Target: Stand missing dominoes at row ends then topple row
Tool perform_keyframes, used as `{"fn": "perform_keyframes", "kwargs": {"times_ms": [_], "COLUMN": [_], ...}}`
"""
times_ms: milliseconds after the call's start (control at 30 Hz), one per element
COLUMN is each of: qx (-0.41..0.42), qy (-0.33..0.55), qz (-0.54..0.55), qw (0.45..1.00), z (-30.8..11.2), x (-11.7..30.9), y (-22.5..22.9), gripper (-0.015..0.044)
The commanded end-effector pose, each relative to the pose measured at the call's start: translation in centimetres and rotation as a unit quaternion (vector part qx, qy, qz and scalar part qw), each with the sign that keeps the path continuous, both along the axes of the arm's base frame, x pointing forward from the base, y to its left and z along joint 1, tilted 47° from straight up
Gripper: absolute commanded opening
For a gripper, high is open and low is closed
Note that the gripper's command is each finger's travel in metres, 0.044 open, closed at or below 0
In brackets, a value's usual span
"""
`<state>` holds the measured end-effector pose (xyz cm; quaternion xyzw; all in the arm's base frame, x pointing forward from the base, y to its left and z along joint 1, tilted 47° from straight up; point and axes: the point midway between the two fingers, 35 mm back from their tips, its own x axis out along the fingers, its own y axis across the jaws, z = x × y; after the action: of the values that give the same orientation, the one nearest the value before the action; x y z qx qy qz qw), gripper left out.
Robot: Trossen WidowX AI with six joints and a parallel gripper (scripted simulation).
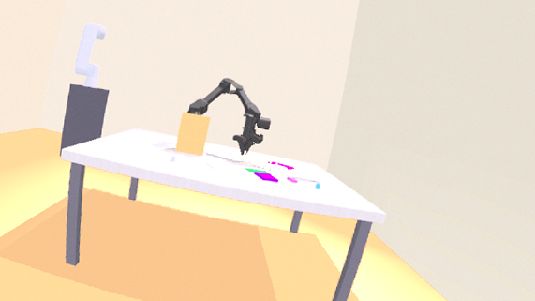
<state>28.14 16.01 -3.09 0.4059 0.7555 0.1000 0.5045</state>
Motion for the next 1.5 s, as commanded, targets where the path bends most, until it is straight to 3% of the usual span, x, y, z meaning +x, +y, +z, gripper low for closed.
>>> {"fn": "perform_keyframes", "kwargs": {"times_ms": [0, 267, 700, 833, 1100, 1367, 1467], "qx": [0.003, 0.003, 0.003, 0.0, -0.002, -0.002, -0.002], "qy": [0.003, 0.003, 0.003, 0.002, 0.001, -0.001, -0.021], "qz": [-0.004, -0.004, -0.004, -0.005, -0.003, -0.002, 0.015], "qw": [1.0, 1.0, 1.0, 1.0, 1.0, 1.0, 1.0], "z": [-0.3, -0.3, -0.3, 0.3, 8.2, 8.4, 8.4], "x": [-0.2, -0.2, -0.2, 0.2, 1.9, 2.0, 2.9], "y": [0.2, 0.2, 0.2, -0.6, -9.0, -8.9, -5.4], "gripper": [0.0107, 0.0107, 0.044, 0.044, 0.044, 0.044, 0.044]}}
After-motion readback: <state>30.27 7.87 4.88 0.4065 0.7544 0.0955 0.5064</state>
